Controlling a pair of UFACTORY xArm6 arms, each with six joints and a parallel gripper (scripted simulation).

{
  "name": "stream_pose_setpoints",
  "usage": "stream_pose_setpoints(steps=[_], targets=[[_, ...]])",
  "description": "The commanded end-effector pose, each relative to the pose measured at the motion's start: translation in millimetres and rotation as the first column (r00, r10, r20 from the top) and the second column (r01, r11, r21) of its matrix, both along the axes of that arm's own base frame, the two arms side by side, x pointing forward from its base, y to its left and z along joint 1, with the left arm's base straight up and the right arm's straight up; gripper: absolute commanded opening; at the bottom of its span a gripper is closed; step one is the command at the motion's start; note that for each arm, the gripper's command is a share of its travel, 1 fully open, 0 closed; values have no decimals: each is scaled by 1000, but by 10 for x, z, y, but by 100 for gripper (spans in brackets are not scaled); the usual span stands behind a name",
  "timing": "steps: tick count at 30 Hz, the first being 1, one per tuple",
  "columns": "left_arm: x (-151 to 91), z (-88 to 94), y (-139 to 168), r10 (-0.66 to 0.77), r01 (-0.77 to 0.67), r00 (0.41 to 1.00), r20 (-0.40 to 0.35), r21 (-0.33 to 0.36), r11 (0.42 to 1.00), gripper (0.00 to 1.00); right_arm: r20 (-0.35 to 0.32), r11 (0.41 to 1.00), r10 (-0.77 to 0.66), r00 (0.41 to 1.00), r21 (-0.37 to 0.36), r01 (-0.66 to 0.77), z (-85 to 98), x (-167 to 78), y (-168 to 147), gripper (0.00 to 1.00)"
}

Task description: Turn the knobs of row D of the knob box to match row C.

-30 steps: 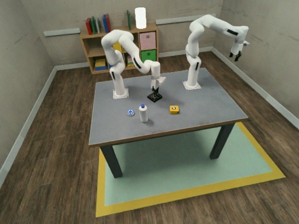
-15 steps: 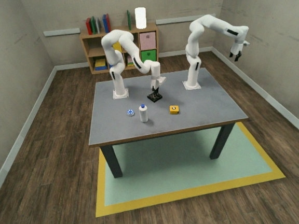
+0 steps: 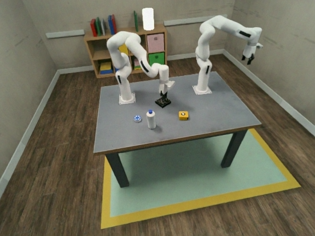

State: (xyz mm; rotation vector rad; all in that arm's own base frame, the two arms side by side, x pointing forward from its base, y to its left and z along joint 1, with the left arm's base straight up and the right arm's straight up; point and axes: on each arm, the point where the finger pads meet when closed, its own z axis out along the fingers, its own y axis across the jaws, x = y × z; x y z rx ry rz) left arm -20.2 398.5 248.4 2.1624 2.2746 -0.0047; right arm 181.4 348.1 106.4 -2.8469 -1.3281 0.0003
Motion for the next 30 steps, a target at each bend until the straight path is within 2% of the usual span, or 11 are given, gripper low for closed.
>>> stream_pose_setpoints(steps=[1, 12, 30], targets=[[0, 16, 10, 0, 0, 1000, 0, 4, 1000, 100, 2, 1000, 0, 1000, 4, 0, 10, 7, 13, 21], [0, 16, 10, 0, 0, 1000, 0, 4, 1000, 100, 2, 1000, 0, 1000, 4, 0, -38, 6, 13, 21], [0, 16, 10, 0, 0, 1000, 0, 4, 1000, 100, 2, 1000, 0, 1000, 4, 0, -231, 4, 15, 21]])
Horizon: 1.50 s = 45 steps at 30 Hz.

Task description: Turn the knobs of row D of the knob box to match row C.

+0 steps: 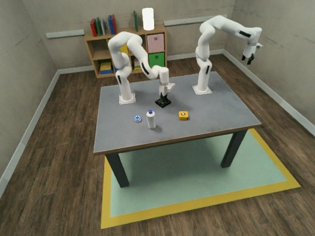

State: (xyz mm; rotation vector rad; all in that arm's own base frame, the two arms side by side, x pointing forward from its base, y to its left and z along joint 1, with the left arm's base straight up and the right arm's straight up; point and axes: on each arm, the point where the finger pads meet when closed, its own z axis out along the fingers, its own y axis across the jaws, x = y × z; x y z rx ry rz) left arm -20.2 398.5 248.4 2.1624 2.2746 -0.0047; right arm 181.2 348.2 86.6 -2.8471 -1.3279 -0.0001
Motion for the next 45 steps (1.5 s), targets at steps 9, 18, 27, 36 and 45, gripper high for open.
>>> stream_pose_setpoints(steps=[9, 18, 27, 36, 45], targets=[[0, 16, 10, 0, 0, 1000, 0, 4, 1000, 100, 2, 1000, 0, 1000, 4, 0, -145, 5, 14, 21], [0, 16, 10, 0, 0, 1000, 0, 4, 1000, 100, 2, 1000, 0, 1000, 4, 0, -202, 5, 15, 21], [0, 16, 10, 0, 0, 1000, 0, 4, 1000, 100, 2, 1000, 0, 1000, 4, 0, -228, 4, 15, 21], [0, 16, 10, 0, 0, 1000, 0, 4, 1000, 100, 2, 1000, 0, 1000, 4, 0, -228, 4, 15, 21], [0, 16, 10, 0, 0, 1000, 0, 4, 1000, 100, 2, 1000, 0, 1000, 4, 0, -229, 4, 15, 21]])
